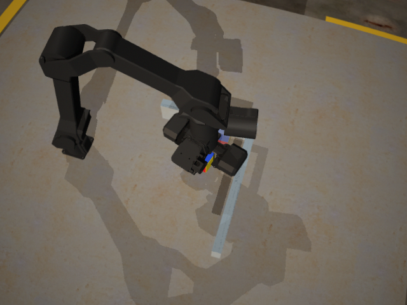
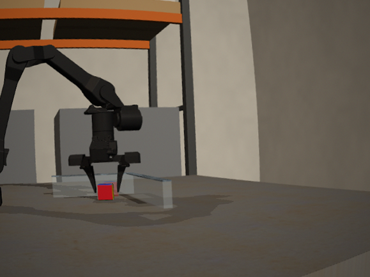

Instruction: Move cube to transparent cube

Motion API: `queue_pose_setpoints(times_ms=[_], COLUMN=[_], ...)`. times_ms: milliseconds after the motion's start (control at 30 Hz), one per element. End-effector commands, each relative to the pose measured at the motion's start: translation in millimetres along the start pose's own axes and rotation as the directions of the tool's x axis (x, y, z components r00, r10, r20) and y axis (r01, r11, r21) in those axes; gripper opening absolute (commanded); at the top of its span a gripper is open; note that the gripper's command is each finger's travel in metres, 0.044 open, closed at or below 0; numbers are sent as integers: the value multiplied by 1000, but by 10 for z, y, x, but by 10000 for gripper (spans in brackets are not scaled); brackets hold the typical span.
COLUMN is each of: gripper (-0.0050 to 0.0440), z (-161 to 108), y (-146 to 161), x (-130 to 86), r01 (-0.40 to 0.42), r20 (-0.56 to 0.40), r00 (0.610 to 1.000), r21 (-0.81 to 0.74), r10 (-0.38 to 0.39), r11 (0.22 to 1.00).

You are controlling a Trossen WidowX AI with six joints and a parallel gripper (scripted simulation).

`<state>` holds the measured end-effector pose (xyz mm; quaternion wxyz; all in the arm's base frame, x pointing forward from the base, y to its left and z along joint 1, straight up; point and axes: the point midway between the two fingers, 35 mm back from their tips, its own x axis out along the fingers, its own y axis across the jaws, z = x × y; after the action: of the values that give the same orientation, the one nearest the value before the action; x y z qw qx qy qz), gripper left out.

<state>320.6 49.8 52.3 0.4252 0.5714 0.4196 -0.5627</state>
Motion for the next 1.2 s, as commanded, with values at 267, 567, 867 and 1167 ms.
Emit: queue_pose_setpoints(times_ms=[267, 567, 867, 1167], gripper=[229, 169, 19, 0], z=[-7, -7, -29, -6], y=[9, 9, 56, 11], x=[27, 27, -237, -1228], r01=[-8, -8, -9, -9], r20=[-5, -5, -6, -6], r00=[1000, 1000, 1000, 1000], r21=[4, 4, 4, 4], r10=[8, 8, 9, 9], r11=[1000, 1000, 1000, 1000])
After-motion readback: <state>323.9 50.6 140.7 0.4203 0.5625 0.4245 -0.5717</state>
